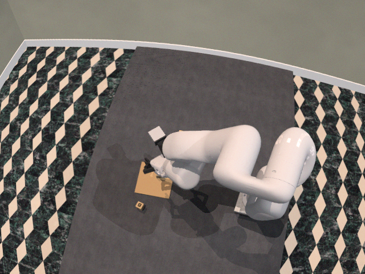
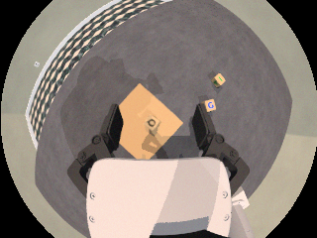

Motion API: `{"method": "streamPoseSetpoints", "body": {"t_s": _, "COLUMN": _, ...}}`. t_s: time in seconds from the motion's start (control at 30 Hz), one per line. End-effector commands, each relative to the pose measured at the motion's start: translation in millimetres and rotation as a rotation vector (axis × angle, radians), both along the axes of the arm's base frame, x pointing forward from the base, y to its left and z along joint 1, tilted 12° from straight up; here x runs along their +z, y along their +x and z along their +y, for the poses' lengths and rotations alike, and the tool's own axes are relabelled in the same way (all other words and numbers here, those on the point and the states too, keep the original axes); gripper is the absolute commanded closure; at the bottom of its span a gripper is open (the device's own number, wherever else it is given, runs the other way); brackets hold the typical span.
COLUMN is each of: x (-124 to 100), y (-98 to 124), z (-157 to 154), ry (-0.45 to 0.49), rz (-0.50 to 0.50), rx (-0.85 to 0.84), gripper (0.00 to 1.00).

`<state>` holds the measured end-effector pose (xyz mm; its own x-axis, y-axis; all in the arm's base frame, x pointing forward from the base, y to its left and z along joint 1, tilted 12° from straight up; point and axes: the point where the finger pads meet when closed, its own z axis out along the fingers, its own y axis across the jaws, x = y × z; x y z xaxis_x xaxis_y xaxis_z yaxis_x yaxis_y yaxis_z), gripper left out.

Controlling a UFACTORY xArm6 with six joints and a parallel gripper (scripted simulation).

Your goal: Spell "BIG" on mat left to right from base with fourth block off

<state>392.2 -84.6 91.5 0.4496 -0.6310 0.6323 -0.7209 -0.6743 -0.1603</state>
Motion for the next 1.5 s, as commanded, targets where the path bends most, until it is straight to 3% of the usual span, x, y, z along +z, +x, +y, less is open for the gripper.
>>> {"method": "streamPoseSetpoints", "body": {"t_s": 0.0, "x": -3.0, "y": -5.4, "z": -18.8, "ry": -0.004, "rz": -0.026, "rx": 0.006, "gripper": 0.00}}
{"method": "streamPoseSetpoints", "body": {"t_s": 0.5, "x": -10.6, "y": -20.5, "z": -46.3, "ry": -0.005, "rz": -0.030, "rx": 0.008, "gripper": 0.00}}
{"method": "streamPoseSetpoints", "body": {"t_s": 1.13, "x": -24.1, "y": -55.8, "z": -92.2, "ry": 0.005, "rz": -0.007, "rx": 0.006, "gripper": 0.00}}
{"method": "streamPoseSetpoints", "body": {"t_s": 1.47, "x": -26.6, "y": -63.8, "z": -100.9, "ry": 0.007, "rz": 0.001, "rx": 0.004, "gripper": 0.00}}
